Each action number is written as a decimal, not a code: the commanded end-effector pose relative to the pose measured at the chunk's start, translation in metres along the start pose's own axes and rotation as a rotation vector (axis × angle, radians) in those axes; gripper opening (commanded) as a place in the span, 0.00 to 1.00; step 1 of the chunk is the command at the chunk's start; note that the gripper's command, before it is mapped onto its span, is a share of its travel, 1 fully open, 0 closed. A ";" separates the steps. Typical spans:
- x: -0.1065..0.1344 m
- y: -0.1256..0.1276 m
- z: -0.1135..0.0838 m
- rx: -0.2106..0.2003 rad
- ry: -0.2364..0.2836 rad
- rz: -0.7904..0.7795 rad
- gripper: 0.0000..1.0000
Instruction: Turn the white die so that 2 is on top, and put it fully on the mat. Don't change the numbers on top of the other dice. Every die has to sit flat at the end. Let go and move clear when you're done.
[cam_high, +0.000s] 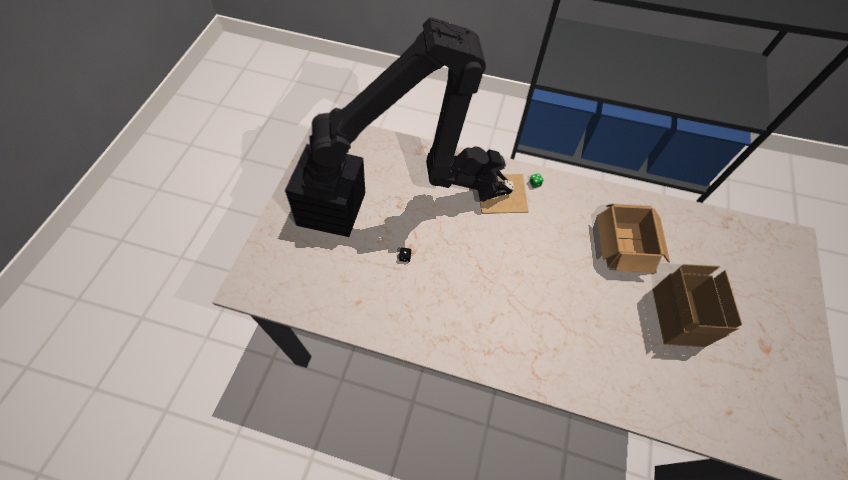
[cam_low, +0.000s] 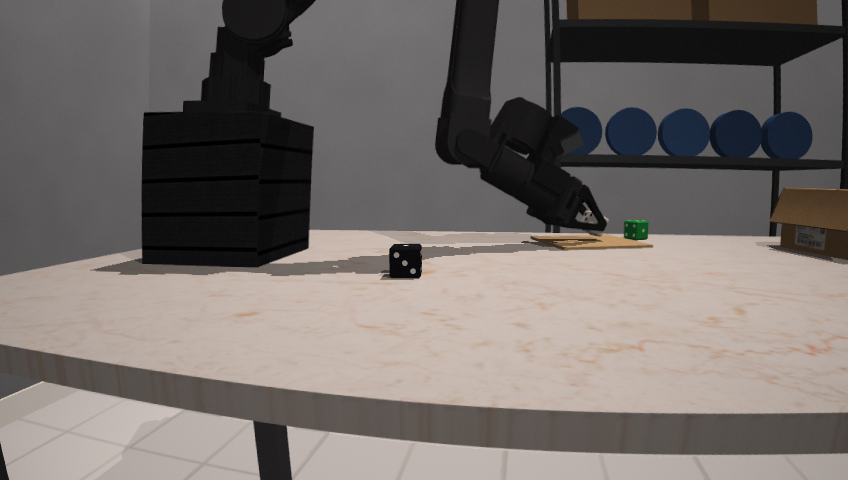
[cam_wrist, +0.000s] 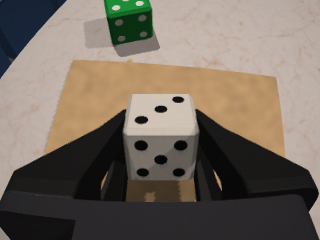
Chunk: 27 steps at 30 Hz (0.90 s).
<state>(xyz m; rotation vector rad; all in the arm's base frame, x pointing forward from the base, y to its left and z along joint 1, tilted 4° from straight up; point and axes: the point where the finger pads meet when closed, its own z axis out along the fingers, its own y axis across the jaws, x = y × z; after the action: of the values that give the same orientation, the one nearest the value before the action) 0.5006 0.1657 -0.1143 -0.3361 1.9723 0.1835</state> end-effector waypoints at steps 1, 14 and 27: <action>0.000 -0.007 0.005 0.010 -0.020 -0.002 0.26; 0.004 -0.007 0.007 0.010 -0.019 -0.002 0.26; 0.004 -0.007 0.007 0.010 -0.019 -0.002 0.26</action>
<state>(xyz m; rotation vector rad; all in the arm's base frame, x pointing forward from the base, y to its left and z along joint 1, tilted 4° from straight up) 0.5008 0.1656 -0.1188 -0.3361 1.9724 0.1834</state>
